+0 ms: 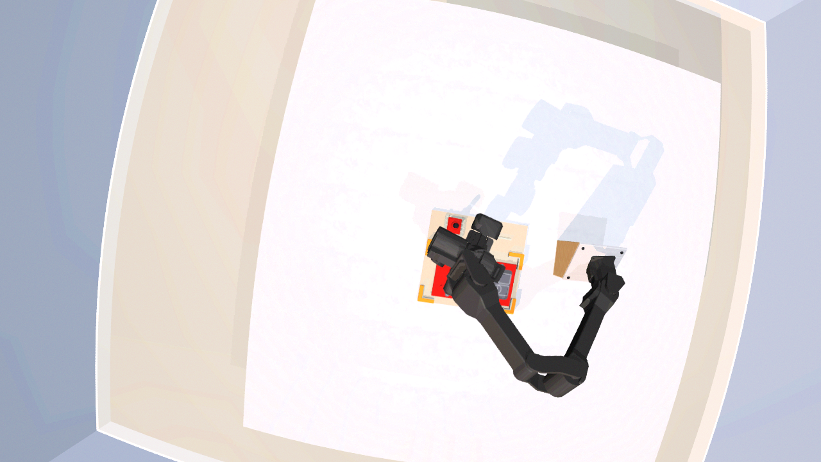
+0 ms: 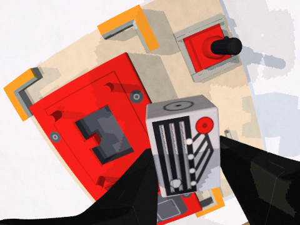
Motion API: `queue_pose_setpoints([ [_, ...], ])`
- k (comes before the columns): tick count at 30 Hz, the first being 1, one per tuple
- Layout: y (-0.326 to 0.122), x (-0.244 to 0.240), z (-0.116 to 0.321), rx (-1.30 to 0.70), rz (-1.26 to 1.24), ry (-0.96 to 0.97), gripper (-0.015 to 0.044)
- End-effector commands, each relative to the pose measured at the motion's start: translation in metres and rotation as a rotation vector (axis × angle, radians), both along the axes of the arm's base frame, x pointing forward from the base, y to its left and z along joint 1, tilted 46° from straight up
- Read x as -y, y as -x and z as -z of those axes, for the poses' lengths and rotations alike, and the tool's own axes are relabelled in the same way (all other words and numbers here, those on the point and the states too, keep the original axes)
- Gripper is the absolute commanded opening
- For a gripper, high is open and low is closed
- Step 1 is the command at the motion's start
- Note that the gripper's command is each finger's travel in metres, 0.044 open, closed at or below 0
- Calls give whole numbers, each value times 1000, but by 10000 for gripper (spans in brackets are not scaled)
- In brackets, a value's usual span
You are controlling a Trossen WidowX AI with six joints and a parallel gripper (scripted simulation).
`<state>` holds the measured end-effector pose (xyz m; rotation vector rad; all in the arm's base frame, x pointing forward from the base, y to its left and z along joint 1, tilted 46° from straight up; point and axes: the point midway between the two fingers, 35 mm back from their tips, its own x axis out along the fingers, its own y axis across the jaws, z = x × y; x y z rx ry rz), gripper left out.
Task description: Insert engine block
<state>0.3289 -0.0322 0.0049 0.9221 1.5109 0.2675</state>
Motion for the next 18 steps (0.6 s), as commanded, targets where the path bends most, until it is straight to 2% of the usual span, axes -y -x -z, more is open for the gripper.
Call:
queue_pose_setpoints([
  [1, -3, -8, -5, 36, -28, -1, 0],
  [18, -14, -57, -27, 175, -168, -15, 0],
])
